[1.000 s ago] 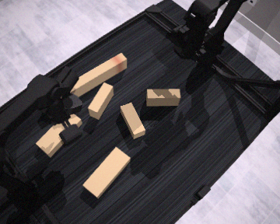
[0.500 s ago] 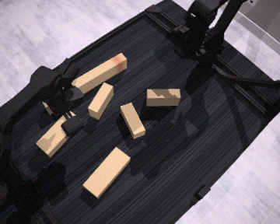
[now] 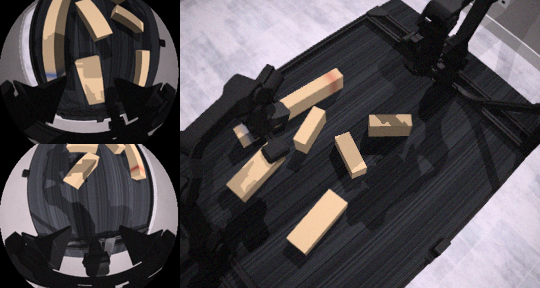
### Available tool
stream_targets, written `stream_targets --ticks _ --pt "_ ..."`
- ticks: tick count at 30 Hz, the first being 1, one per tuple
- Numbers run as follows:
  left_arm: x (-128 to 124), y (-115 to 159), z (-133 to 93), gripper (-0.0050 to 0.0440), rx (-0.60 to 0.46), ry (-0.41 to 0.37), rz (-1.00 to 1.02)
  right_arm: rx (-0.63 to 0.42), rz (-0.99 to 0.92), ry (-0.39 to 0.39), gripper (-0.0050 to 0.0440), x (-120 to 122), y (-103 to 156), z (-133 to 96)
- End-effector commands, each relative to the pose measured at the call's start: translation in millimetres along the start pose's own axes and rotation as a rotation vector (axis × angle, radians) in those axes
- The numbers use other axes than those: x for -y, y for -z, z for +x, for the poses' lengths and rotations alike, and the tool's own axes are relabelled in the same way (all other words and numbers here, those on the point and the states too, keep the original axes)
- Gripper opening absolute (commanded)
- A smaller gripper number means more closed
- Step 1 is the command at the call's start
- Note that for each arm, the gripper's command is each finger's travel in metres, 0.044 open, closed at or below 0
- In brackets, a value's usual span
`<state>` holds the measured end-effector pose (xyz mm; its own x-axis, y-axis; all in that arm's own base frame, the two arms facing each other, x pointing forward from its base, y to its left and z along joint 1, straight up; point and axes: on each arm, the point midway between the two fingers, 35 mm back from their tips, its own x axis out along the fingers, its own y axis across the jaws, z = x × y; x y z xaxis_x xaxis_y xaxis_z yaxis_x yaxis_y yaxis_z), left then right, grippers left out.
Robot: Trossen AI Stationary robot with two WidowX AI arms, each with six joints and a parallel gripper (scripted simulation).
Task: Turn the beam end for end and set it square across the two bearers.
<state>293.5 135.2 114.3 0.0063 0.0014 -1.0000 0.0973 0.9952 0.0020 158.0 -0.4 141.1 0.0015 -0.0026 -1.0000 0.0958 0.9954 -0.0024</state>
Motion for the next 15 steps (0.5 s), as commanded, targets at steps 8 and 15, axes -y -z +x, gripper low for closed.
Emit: stream_targets --ticks 8,15 --pt "-19.4 -15.6 4.0 0.0410 -0.006 0.002 0.001 -0.002 0.002 -0.002 0.0440 -0.4 0.6 0.2" --pt "-27.3 -22.3 5.0 0.0410 -0.006 0.002 0.001 -0.002 0.002 -0.002 0.0440 -0.4 0.6 0.2"
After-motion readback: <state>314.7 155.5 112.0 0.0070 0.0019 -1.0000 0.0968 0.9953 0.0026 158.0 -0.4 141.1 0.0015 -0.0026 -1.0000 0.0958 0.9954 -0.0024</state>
